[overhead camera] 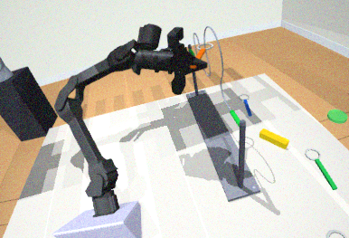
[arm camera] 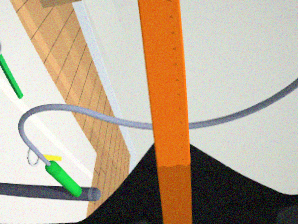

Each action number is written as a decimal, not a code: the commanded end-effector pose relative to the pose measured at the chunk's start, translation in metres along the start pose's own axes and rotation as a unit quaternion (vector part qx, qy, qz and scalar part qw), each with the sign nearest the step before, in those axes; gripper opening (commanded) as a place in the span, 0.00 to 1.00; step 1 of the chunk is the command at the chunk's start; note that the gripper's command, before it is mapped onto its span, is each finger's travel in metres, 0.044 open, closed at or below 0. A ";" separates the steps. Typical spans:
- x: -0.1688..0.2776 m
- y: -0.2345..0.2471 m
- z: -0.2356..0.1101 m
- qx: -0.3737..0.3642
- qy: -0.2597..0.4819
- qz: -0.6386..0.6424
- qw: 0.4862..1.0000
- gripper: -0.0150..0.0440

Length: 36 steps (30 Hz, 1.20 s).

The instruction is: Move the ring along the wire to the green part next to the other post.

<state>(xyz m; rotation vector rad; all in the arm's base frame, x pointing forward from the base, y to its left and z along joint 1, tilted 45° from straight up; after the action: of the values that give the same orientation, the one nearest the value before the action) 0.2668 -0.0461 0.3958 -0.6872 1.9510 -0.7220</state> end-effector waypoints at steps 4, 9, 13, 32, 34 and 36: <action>0.001 -0.002 0.000 -0.018 -0.007 0.037 0.999 0.00; 0.001 -0.003 0.000 -0.033 -0.012 0.064 0.997 0.00; 0.002 -0.004 0.001 -0.045 -0.016 0.086 0.995 0.00; 0.006 -0.006 0.003 -0.101 -0.033 0.187 0.977 0.00; 0.007 -0.006 0.003 -0.107 -0.035 0.197 0.974 0.00; 0.007 -0.007 0.003 -0.113 -0.037 0.208 0.971 0.00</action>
<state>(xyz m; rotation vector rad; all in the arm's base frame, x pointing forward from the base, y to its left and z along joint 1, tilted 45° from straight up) 0.2678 -0.0552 0.3951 -0.4291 2.0338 -0.2522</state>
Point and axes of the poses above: the point midway between the two fingers, 35 mm back from their tips, its own z axis out along the fingers, its own y axis across the jaws, x = y × z, the point moved 10 cm from there along -z, back along the fingers, and after that the axes turned 5 degrees about -z, right-handed, at the moved point
